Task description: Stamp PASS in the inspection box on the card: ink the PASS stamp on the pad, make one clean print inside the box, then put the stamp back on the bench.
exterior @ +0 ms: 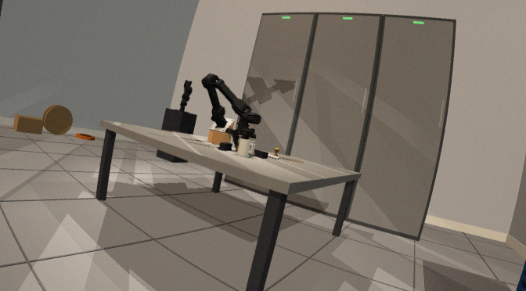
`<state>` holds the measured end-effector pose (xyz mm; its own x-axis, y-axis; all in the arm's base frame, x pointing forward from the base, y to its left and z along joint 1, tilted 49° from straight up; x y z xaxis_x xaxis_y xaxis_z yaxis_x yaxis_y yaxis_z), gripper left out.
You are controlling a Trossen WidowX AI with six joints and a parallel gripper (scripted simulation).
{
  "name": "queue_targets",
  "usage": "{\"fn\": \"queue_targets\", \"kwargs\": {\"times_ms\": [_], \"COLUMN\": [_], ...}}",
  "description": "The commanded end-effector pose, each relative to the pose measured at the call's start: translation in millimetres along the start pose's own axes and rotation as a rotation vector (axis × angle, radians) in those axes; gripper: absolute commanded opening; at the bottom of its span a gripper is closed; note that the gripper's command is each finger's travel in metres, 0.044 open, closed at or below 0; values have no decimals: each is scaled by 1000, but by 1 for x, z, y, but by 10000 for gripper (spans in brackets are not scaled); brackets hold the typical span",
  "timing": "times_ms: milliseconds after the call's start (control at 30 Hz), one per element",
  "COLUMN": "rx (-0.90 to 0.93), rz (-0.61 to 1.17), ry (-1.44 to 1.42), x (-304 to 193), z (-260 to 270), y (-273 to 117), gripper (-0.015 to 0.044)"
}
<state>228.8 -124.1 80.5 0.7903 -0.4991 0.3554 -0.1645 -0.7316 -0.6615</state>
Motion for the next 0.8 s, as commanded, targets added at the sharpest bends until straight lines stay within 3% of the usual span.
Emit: {"fn": "queue_targets", "kwargs": {"times_ms": [0,200,300,767], "rx": [1,1,1,2], "rz": [0,0,0,1], "ry": [1,1,1,1], "x": [0,0,0,1], "z": [0,0,0,1], "y": [0,0,-1,-7], "gripper": [121,81,2,0]}}
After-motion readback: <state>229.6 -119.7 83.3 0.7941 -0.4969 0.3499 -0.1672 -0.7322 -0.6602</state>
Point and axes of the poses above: the point midway between the two fingers, 35 mm back from their tips, its own y axis out along the fingers, its own z axis across the jaws, x = y × z, the point moved 8 cm from there along -y, back along the fingers, and after that the axes turned 6 degrees about y, right-handed, at the moved point
